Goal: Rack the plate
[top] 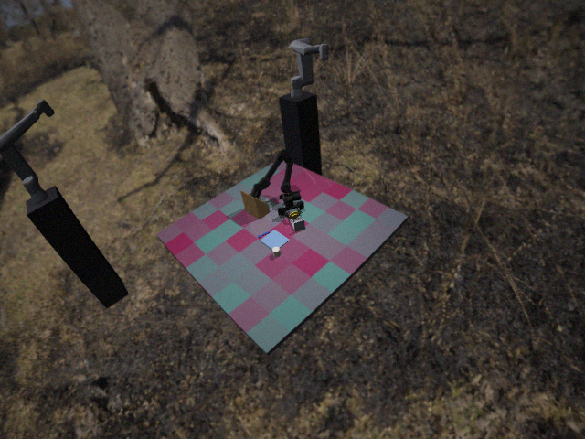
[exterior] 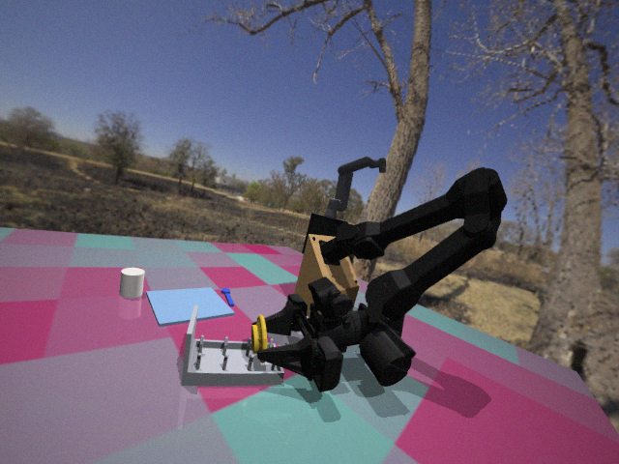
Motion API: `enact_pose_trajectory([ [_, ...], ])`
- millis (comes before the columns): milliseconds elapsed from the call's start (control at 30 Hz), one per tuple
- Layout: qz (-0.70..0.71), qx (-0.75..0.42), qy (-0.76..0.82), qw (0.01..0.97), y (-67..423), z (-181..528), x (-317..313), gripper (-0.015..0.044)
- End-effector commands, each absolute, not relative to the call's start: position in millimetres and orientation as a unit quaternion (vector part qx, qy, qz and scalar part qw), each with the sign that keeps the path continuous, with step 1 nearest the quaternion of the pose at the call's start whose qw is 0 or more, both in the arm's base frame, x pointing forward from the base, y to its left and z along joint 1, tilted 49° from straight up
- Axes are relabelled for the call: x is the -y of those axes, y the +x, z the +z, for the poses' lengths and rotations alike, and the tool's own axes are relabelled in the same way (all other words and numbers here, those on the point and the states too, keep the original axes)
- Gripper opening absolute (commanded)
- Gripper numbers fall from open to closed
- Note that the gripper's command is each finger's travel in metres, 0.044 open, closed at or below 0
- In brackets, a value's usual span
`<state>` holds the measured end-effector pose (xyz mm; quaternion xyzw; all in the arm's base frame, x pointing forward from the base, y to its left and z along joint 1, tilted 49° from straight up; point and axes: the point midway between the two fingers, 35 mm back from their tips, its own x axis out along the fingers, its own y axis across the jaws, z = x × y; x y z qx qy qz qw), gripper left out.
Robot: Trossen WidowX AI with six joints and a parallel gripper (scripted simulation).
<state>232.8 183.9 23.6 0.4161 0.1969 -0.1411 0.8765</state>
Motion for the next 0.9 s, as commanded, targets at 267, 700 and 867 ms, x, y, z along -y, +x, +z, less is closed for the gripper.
enact_pose_trajectory([
  [267,-0.141,-0.197,0.416,0.877,232.8,24.7,-182.9,0.0000],
  [700,-0.141,-0.196,0.419,0.876,233.1,25.0,-183.5,0.0341],
  [867,-0.141,-0.196,0.419,0.876,233.1,25.0,-183.5,0.0400],
])
